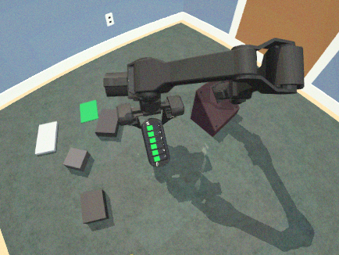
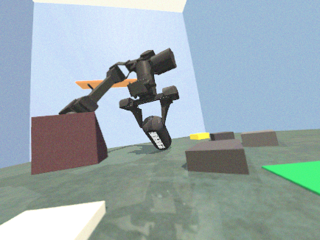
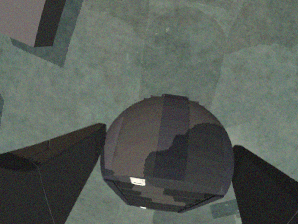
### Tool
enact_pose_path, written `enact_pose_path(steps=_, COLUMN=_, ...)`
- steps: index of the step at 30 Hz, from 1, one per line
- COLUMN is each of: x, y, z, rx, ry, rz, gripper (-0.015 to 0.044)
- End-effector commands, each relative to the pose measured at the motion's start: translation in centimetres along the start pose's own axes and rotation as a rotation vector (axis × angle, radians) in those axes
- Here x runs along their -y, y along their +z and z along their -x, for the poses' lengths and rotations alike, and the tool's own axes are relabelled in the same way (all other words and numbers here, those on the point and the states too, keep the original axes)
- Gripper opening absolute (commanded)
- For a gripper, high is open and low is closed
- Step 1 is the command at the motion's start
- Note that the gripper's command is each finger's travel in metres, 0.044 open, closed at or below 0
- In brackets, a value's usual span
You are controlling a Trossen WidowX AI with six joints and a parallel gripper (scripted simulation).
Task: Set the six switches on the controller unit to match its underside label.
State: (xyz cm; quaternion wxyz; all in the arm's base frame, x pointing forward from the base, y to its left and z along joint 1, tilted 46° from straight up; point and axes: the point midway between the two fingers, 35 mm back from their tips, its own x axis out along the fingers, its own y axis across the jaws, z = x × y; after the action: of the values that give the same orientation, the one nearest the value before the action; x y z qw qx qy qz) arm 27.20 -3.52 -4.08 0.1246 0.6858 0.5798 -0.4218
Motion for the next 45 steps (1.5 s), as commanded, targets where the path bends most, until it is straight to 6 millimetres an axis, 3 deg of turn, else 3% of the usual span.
enact_pose_path(steps=1, x=0.3, y=-0.1, z=-0.7, rx=-0.015, ry=-0.015, rz=0.003, gripper=0.0338)
enact_pose_path(steps=45, x=0.4, y=1.7, z=-3.5, rx=-0.015, ry=-0.015, rz=0.003, gripper=0.0338)
